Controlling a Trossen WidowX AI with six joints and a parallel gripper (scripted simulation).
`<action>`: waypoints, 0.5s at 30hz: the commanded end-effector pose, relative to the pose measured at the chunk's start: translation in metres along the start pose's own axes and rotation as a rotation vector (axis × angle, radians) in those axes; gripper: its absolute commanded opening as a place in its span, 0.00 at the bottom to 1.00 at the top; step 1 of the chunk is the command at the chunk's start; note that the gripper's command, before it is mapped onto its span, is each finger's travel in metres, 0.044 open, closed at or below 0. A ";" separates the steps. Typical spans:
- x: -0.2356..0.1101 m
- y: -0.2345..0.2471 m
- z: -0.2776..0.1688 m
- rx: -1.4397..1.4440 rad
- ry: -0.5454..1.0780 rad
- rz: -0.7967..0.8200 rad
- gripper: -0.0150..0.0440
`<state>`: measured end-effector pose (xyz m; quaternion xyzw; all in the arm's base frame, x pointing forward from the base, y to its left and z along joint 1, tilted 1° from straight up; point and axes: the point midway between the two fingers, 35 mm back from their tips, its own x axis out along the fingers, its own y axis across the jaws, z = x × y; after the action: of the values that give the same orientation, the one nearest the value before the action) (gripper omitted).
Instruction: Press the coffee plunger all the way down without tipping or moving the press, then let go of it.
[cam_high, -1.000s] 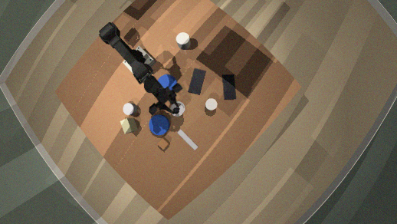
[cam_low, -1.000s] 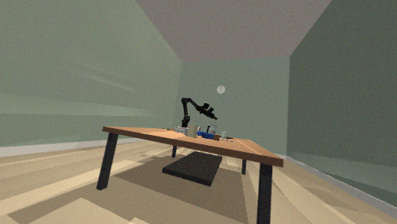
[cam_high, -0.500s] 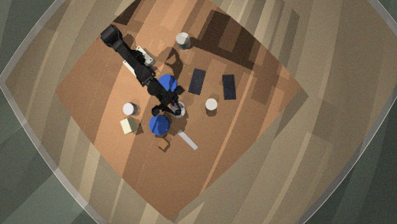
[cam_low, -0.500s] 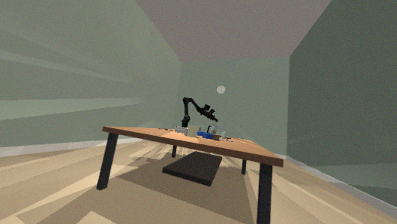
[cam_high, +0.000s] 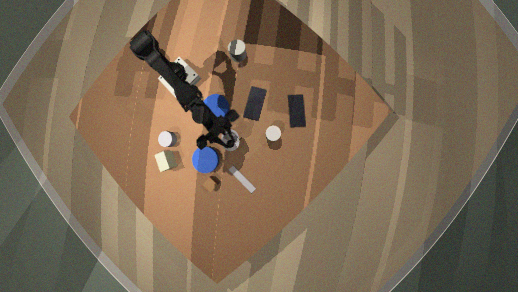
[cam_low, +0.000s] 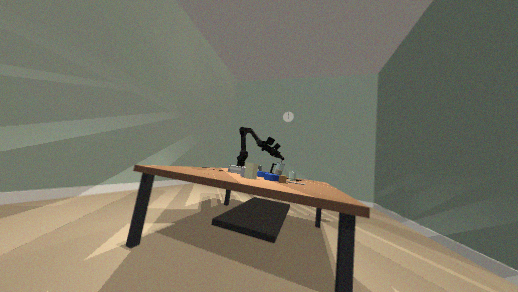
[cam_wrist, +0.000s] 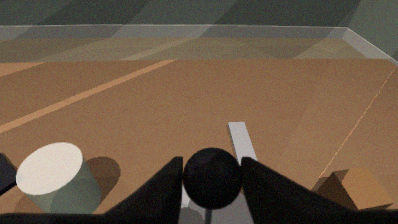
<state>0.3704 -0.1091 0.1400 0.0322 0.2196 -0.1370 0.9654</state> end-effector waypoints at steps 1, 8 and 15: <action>0.006 0.000 -0.016 0.006 0.056 -0.001 0.46; 0.006 0.000 -0.015 0.006 0.056 -0.001 0.46; 0.007 0.000 -0.014 0.006 0.056 -0.001 0.46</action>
<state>0.3708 -0.1092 0.1341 0.0338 0.2300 -0.1366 0.9630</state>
